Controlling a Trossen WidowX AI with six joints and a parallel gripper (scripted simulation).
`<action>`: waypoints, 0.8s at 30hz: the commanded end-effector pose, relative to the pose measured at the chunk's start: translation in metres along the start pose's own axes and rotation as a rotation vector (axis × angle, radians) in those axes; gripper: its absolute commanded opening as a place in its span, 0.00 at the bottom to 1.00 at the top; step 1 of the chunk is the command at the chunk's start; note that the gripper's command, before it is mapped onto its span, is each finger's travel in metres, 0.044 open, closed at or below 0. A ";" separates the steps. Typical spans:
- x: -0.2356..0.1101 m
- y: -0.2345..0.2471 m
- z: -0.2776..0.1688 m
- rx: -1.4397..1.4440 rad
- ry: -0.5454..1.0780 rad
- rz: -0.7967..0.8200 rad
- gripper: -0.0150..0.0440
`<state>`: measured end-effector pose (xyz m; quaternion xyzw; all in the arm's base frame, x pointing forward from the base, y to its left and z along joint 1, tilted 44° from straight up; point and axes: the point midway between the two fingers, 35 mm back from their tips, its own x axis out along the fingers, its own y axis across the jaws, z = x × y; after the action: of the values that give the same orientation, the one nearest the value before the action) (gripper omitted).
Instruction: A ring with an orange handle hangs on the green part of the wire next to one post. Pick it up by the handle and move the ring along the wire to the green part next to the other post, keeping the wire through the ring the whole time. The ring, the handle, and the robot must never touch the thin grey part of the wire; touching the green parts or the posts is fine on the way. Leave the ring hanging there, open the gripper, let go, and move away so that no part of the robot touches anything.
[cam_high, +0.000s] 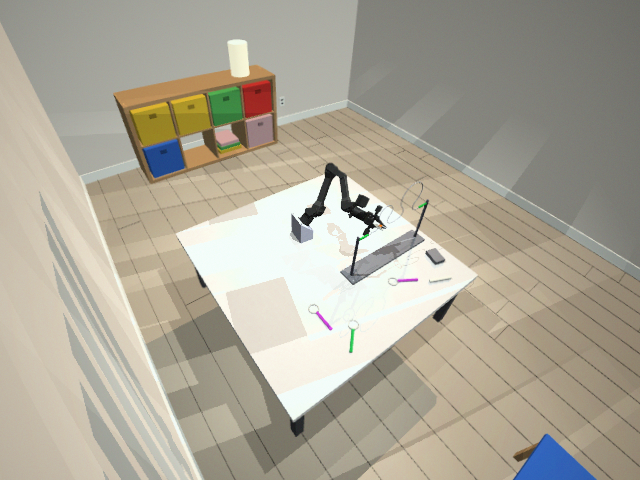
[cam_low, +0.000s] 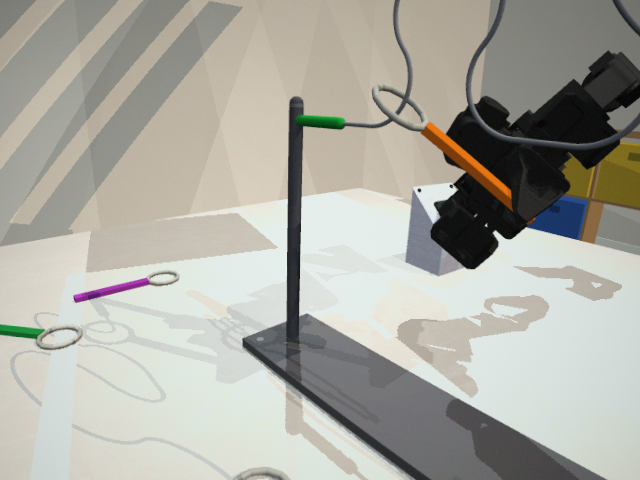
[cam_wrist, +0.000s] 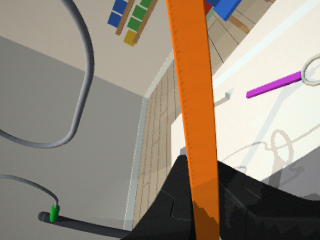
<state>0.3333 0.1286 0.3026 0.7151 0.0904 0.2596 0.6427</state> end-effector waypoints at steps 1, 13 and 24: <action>-0.003 -0.016 0.000 -0.070 0.012 -0.043 0.00; -0.012 -0.055 0.007 -0.299 0.043 -0.150 0.00; -0.022 -0.086 0.022 -0.500 0.070 -0.243 0.00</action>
<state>0.3425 0.1164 0.2246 0.5312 0.1223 0.2248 0.8077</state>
